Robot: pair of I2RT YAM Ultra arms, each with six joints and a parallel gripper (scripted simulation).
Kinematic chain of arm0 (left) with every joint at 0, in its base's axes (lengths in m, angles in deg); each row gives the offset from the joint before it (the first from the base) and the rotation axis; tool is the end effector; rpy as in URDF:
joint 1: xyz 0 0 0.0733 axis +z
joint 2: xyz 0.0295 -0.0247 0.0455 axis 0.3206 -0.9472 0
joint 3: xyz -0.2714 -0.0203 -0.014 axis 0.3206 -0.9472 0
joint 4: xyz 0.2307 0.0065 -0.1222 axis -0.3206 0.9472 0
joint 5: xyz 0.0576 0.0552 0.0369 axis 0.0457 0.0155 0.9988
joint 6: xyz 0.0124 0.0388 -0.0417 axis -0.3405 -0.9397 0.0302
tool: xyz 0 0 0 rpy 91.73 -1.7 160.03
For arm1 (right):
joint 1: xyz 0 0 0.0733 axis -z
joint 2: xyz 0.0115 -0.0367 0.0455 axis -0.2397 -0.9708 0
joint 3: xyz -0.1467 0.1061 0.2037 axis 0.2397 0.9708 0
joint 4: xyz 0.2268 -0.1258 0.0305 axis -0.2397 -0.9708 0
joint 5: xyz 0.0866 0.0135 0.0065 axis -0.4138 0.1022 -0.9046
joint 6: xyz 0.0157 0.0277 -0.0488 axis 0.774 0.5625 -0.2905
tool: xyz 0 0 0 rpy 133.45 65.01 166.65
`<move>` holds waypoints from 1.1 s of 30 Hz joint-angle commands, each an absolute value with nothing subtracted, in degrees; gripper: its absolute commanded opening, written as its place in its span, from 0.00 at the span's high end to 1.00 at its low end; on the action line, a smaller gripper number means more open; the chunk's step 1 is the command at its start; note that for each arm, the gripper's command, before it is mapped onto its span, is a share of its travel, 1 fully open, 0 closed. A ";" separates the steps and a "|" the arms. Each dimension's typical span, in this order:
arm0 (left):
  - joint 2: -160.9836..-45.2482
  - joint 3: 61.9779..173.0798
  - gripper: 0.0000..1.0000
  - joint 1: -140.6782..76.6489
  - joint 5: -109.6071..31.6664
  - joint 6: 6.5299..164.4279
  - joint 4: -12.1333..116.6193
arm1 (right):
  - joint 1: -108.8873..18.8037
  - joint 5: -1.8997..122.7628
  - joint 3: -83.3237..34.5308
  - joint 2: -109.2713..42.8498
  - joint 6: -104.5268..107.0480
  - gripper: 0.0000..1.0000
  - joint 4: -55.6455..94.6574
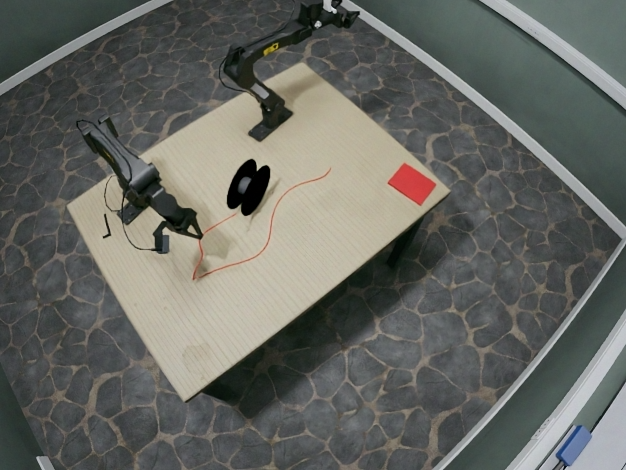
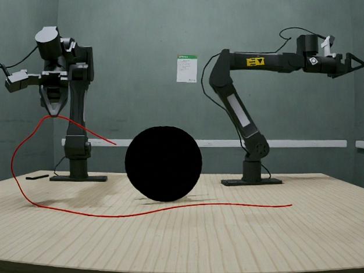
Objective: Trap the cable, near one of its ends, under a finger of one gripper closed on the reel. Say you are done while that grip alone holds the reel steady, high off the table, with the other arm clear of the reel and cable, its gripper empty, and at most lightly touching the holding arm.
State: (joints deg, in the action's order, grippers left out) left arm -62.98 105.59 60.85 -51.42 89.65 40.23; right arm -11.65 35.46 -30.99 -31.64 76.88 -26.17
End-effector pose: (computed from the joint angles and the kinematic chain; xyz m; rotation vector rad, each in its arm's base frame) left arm 0.0436 0.2413 0.4058 -1.0784 1.2945 1.0686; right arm 0.3031 -0.0023 0.3200 1.5980 2.0906 0.7584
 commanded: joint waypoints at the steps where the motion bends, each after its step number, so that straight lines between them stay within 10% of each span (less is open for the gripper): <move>1: -63.86 104.98 0.00 60.69 -51.05 89.11 40.13 | -10.72 33.09 -31.40 -32.02 73.41 1.00 -27.07; 33: -63.86 104.98 0.00 60.69 -51.05 89.11 40.13 | -8.46 27.87 -35.73 -33.82 65.93 1.00 -29.91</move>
State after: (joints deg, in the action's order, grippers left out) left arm -62.98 105.59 60.85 -51.42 89.65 40.23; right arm -8.75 28.29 -33.42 -33.74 66.93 -29.61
